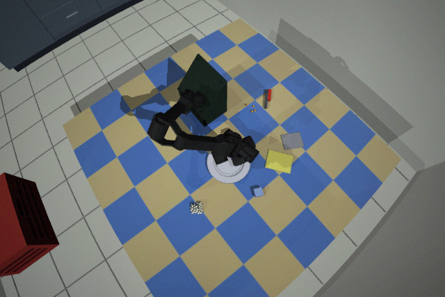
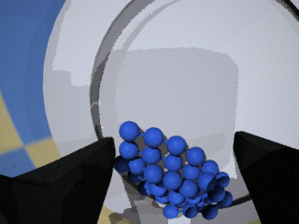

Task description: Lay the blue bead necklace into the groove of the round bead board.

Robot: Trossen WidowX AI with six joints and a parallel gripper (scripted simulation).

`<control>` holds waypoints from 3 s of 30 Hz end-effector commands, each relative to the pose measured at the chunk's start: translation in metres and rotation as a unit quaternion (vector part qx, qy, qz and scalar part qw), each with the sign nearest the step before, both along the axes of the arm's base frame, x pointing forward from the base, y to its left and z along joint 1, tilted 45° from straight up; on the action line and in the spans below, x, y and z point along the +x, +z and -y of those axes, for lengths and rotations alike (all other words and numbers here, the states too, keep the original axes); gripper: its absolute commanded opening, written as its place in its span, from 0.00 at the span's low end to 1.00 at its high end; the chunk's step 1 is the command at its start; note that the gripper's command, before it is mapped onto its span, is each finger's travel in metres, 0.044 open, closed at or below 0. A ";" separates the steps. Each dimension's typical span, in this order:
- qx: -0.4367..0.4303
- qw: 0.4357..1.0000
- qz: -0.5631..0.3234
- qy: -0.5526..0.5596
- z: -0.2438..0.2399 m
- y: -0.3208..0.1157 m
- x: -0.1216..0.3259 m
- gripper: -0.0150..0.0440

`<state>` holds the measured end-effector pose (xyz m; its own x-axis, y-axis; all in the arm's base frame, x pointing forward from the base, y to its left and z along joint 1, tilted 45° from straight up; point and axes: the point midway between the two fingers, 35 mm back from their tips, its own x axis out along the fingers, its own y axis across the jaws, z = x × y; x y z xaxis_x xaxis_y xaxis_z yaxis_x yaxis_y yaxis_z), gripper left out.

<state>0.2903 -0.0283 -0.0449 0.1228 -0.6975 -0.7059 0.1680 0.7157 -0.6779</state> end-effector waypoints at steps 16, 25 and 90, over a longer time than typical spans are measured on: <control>0.000 1.000 0.001 0.000 0.000 0.000 0.000 0.25; 0.000 1.000 0.001 0.000 0.000 0.000 0.000 0.25; -0.002 1.000 -0.001 0.003 -0.010 0.011 -0.002 1.00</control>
<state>0.2885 -0.0184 -0.0346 0.1263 -0.7000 -0.7029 0.1566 0.7138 -0.6827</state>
